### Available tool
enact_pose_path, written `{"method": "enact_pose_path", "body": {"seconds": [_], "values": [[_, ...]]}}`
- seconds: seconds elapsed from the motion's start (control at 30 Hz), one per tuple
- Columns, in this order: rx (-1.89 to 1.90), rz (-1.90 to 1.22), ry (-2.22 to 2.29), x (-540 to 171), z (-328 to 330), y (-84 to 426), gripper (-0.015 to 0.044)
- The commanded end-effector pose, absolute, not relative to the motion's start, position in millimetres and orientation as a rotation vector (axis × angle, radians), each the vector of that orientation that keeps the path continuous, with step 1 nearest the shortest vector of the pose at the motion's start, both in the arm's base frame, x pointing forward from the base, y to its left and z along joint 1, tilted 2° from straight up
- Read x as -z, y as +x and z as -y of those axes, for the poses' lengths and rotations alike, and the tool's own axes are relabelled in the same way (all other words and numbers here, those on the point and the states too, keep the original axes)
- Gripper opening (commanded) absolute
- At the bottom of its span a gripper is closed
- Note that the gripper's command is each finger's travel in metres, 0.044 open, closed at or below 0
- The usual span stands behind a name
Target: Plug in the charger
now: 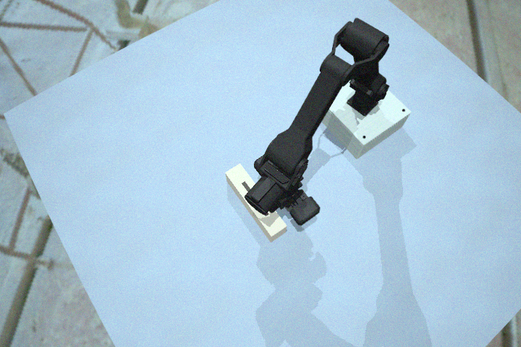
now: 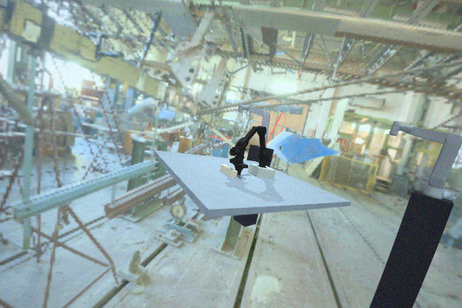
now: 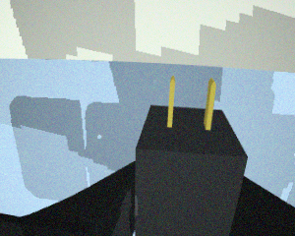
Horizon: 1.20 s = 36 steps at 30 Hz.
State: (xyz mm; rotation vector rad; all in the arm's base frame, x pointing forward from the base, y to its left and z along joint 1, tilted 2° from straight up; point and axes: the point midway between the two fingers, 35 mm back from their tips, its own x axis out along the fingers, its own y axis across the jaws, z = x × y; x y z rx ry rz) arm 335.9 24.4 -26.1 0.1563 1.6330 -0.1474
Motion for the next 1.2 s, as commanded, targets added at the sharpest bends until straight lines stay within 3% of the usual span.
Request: {"method": "enact_pose_path", "body": {"seconds": [0.0, 1.17], "values": [[0.146, -1.63, 0.161, 24.7, -24.9, 337.9, 0.0], [0.146, -1.63, 0.161, 24.2, -24.2, 342.6, 0.0]]}}
